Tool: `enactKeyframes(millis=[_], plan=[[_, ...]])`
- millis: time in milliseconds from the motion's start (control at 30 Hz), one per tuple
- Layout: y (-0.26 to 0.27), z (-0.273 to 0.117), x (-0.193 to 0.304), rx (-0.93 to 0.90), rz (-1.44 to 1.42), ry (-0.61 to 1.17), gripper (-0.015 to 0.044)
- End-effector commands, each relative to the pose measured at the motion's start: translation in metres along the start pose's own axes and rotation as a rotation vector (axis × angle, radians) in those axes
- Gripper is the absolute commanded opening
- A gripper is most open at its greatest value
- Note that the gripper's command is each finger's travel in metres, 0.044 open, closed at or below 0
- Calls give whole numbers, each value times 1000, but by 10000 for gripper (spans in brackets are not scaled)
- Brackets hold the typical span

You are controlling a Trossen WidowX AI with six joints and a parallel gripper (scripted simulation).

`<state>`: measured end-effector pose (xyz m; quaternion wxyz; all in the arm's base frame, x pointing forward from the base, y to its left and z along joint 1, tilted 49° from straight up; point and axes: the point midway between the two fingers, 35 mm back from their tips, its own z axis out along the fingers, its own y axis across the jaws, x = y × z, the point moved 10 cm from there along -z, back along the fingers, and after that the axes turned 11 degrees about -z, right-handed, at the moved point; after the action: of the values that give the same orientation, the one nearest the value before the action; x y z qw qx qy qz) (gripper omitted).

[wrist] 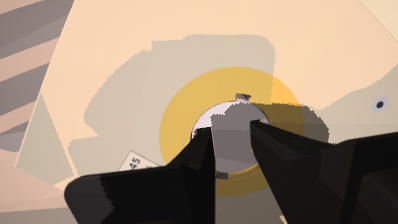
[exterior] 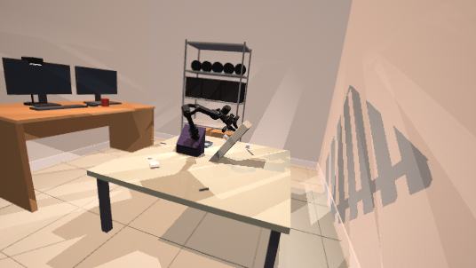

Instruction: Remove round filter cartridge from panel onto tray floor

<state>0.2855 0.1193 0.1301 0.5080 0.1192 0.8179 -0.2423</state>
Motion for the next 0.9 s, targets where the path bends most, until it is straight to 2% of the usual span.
enactKeyframes(millis=[0, 867], plan=[[0, 7, 0, -7, -130, 11, 0], [0, 7, 0, -12, -1036, 8, 0]])
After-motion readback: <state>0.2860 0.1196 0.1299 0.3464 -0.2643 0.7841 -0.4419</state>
